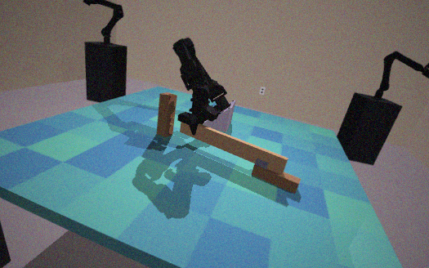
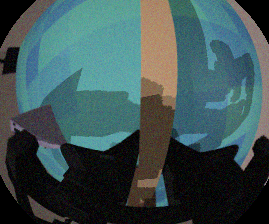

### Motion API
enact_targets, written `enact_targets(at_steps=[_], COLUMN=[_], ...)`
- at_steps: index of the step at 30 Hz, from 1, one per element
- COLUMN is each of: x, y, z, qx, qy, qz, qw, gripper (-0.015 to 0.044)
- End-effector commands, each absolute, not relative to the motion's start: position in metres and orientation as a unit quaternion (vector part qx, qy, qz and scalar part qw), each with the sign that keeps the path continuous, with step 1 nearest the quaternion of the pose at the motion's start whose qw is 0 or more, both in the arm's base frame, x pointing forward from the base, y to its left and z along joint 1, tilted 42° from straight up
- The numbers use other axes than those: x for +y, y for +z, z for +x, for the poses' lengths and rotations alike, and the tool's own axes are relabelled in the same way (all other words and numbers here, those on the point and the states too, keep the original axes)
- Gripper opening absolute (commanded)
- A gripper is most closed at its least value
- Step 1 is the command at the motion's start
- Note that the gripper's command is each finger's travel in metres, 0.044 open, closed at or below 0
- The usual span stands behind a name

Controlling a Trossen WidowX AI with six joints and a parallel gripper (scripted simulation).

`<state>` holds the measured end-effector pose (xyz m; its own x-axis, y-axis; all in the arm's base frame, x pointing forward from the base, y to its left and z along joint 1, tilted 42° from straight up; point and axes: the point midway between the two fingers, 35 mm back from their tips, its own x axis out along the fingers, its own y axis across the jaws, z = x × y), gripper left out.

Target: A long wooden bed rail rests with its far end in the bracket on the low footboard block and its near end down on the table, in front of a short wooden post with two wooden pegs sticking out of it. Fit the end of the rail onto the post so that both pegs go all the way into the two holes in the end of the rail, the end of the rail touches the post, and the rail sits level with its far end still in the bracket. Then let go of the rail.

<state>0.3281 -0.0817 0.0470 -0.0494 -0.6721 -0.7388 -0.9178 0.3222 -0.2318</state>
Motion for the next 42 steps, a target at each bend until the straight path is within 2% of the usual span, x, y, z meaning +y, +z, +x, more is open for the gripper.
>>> enact_targets(at_steps=[1, 42], x=[-0.0822, -0.0911], y=[0.0509, 0.0583], z=[0.3274, 0.3229], qx=[0.706, 0.706], qy=[0.154, 0.154], qz=[-0.563, -0.563], qw=[0.402, 0.402], gripper=[0.0, 0.0])
